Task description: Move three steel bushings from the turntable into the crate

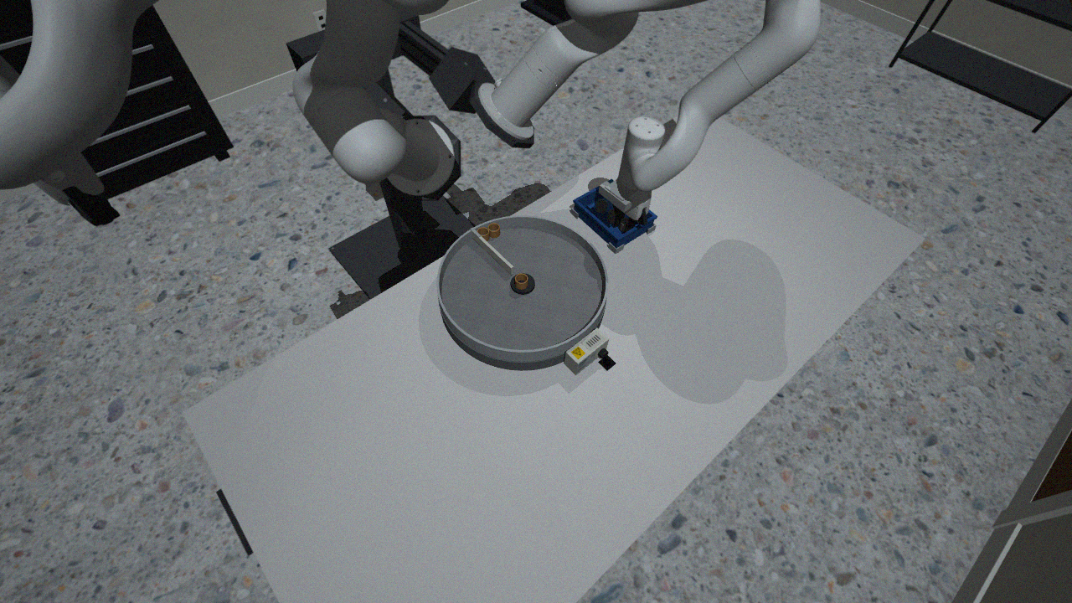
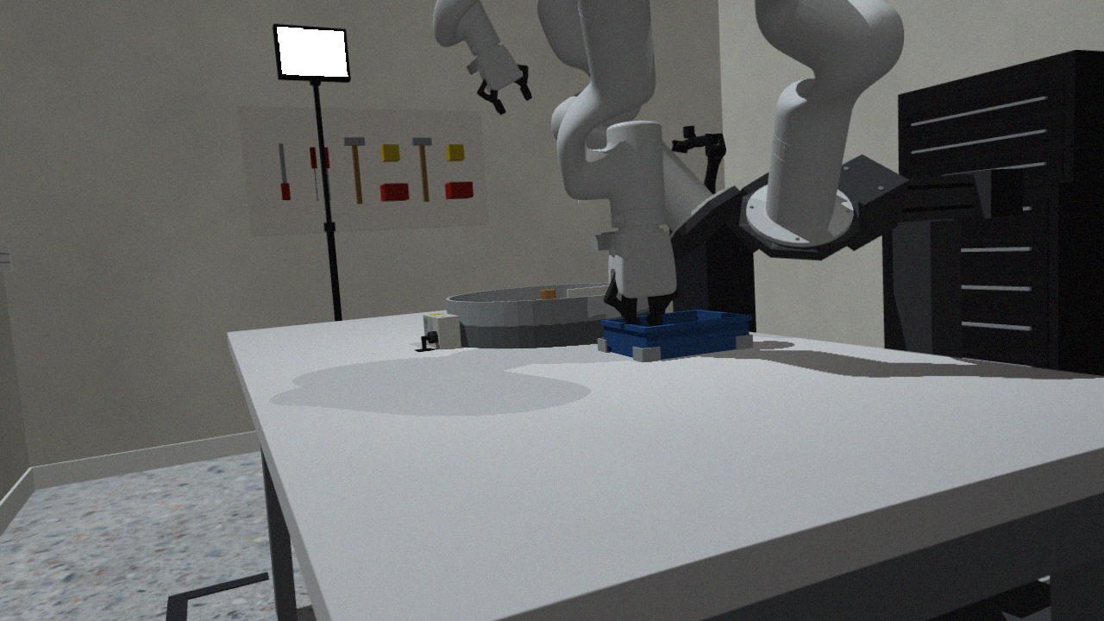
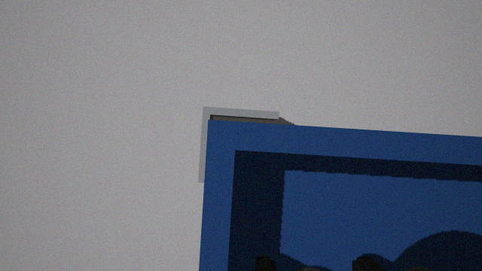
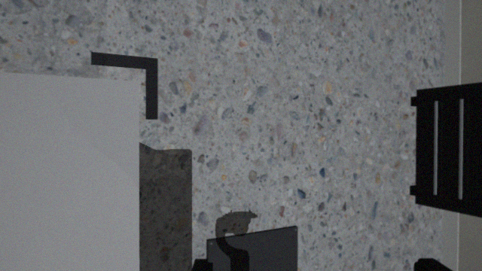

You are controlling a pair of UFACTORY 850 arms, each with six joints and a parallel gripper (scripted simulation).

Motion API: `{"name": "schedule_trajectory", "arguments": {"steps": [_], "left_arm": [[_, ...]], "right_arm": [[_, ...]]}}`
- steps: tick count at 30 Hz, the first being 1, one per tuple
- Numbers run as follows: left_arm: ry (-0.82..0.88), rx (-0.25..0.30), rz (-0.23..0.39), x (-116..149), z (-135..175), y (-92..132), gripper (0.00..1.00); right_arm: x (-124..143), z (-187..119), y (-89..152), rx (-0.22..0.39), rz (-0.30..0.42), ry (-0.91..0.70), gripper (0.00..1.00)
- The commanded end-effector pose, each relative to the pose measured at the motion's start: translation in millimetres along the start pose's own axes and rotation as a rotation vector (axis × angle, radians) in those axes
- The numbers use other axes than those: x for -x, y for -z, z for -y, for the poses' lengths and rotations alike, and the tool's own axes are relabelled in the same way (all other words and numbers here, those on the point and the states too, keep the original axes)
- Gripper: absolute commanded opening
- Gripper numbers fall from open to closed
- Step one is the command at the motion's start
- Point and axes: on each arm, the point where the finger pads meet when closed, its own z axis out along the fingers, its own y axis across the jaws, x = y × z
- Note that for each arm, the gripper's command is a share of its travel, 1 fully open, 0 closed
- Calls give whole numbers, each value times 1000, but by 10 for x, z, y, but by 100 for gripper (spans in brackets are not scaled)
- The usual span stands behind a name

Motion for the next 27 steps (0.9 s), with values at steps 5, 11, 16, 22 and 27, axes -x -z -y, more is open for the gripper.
{"name": "schedule_trajectory", "arguments": {"steps": [5,11,16,22,27], "left_arm": [[0,-1,0,-1,3,-15,0],[0,-1,0,-1,3,-36,0],[0,-1,0,-1,3,-45,0],[0,-1,0,-1,3,-54,0],[0,-1,0,-1,3,-55,0]], "right_arm": [[-4,0,8,0,-2,0,100],[-4,0,8,0,-2,0,100],[-4,0,8,0,-2,0,100],[-4,0,8,0,-2,0,100],[-4,0,8,0,-2,0,100]]}}
